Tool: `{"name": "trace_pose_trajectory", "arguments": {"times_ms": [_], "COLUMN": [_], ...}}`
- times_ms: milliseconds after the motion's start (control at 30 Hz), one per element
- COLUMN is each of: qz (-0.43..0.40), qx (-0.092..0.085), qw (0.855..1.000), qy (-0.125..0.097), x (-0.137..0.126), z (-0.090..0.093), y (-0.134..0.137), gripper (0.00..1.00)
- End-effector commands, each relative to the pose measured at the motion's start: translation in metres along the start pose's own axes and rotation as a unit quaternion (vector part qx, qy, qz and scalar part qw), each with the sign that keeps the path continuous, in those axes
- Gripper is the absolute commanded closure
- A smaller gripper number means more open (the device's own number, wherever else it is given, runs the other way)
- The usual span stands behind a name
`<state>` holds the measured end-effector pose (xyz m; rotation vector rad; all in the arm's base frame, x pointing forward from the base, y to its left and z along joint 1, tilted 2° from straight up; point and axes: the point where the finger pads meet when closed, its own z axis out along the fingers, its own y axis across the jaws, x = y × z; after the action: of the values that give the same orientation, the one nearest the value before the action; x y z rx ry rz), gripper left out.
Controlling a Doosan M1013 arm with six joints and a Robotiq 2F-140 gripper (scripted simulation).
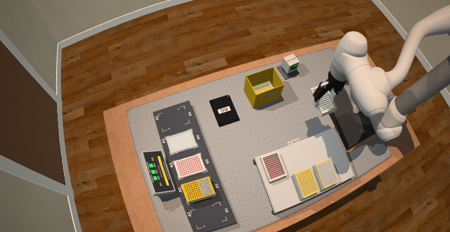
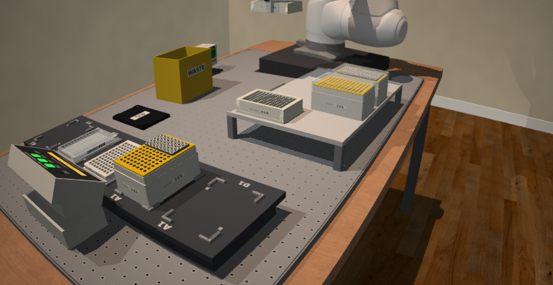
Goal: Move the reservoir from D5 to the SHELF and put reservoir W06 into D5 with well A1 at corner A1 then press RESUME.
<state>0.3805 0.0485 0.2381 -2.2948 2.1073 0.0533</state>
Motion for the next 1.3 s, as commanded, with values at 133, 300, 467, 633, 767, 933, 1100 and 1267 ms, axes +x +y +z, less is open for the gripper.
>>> {"name": "trace_pose_trajectory", "arguments": {"times_ms": [133,300,467,633,767,933,1100,1267], "qz": [0.0,0.0,0.0,0.0,0.0,0.0,0.0,0.0], "qx": [0.0,0.0,0.0,0.0,0.0,0.0,0.0,0.0], "qw": [1.0,1.0,1.0,1.0,1.0,1.0,1.0,1.0], "qy": [0.0,0.0,0.0,0.0,0.0,0.0,0.0,0.0], "x": [-0.001,-0.001,-0.002,-0.002,-0.003,-0.003,-0.003,-0.004], "z": [0.0,0.0,0.0,0.0,0.0,0.0,0.0,0.0], "y": [-0.015,-0.022,-0.034,-0.045,-0.055,-0.062,-0.073,-0.085], "gripper": [1.0,1.0,1.0,1.0,1.0,1.0,1.0,1.0]}}
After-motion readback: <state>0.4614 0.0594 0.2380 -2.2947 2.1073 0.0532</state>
